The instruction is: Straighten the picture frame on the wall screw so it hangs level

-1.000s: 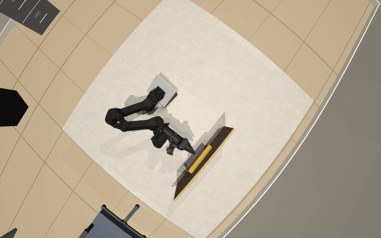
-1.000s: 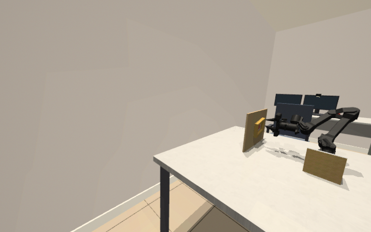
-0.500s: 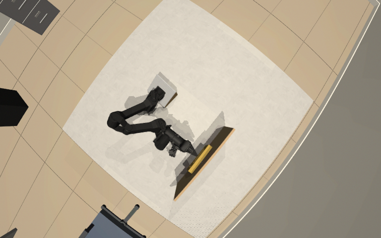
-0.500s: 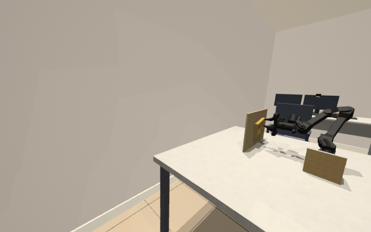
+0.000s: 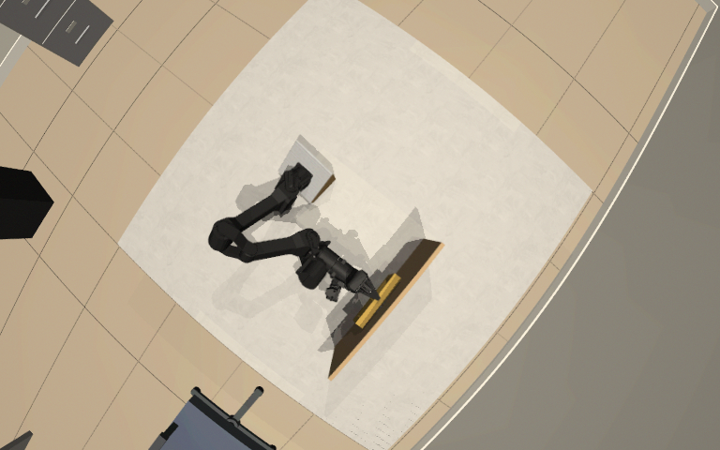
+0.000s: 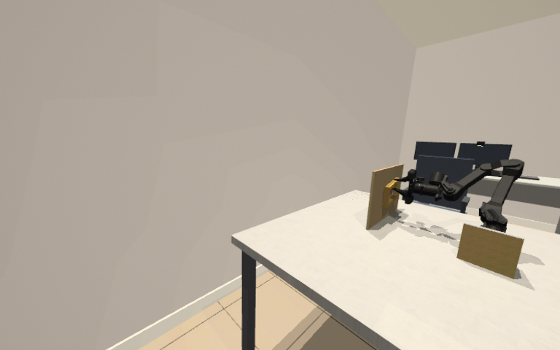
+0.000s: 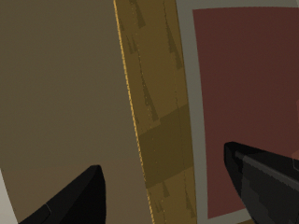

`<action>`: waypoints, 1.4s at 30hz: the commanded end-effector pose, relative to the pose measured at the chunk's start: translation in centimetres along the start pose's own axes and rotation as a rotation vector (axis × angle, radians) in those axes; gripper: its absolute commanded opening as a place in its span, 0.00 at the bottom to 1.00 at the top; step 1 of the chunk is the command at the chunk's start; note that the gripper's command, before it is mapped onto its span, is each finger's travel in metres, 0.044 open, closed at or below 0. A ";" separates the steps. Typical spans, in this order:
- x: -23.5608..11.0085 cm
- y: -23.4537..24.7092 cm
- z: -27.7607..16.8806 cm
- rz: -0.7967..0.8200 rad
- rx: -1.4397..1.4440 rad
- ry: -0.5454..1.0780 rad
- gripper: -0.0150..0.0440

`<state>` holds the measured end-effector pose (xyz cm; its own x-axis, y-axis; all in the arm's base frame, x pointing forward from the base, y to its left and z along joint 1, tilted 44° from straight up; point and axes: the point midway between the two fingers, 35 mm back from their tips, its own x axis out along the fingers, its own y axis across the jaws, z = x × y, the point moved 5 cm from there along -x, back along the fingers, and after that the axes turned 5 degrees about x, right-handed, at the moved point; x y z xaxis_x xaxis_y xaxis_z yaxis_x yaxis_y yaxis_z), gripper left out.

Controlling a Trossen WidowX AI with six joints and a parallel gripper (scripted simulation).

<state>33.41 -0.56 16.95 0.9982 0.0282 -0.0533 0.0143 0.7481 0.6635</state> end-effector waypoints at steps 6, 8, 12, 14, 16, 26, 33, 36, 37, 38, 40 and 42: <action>0.2 0.0 0.1 0.000 -0.002 -0.004 0.69; 0.2 0.0 0.1 0.000 -0.002 -0.004 0.69; 0.2 0.0 0.1 0.000 -0.002 -0.004 0.56; 0.2 0.0 0.1 0.000 -0.002 -0.004 0.47; 0.2 0.0 0.1 0.000 -0.002 -0.004 0.38; 0.2 0.0 0.1 0.000 -0.002 -0.004 0.25; 0.2 0.1 0.0 0.000 -0.002 -0.004 0.25; 0.2 0.1 0.0 0.000 -0.002 -0.004 0.25; 0.2 0.1 0.0 0.000 -0.002 -0.004 0.25; 0.2 0.2 0.0 0.000 -0.002 -0.004 0.25; 0.2 0.2 0.0 0.000 -0.002 -0.004 0.25; 0.2 0.3 0.0 0.000 -0.002 -0.004 0.25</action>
<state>33.62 -0.52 17.00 0.9983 0.0222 -0.0532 0.0187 0.7483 0.6631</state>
